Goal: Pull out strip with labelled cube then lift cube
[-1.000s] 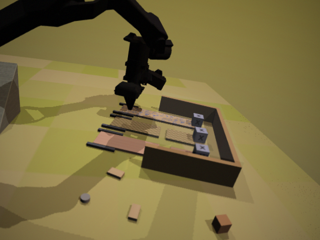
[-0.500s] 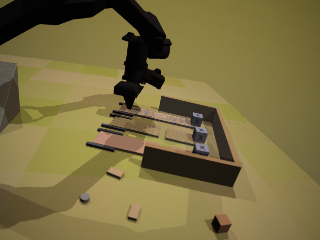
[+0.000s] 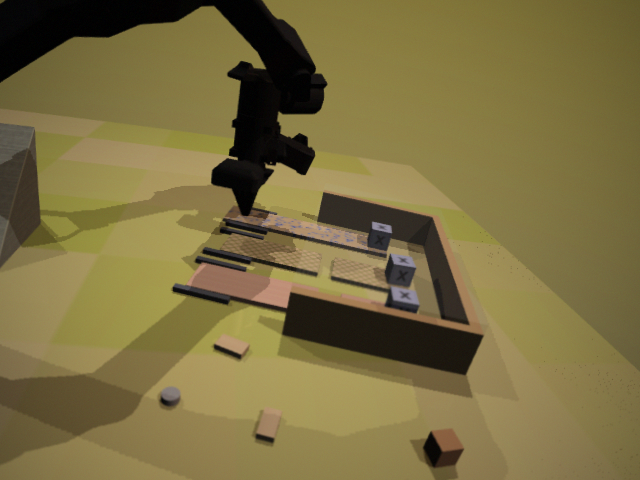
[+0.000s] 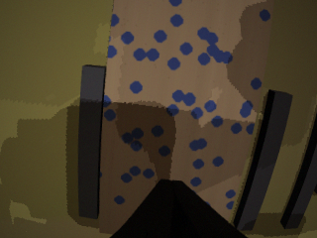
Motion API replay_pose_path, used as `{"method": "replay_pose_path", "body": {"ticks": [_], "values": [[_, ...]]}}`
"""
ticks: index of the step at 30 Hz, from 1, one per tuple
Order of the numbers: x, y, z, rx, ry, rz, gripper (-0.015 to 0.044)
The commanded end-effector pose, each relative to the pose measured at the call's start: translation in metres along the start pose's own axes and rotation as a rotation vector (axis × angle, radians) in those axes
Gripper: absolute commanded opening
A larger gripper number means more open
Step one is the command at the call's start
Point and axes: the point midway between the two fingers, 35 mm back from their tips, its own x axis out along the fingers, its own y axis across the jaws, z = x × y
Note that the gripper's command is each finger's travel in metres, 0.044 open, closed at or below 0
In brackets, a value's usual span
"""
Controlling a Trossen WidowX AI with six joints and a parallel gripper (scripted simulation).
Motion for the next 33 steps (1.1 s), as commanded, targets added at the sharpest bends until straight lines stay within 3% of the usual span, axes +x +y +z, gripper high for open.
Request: {"method": "replay_pose_path", "body": {"ticks": [1,33], "values": [[0.004,-0.002,-0.011,0.001,0.018,-0.004,0.0000],[0.005,-0.001,-0.061,-0.001,0.020,-0.003,0.0000]]}}
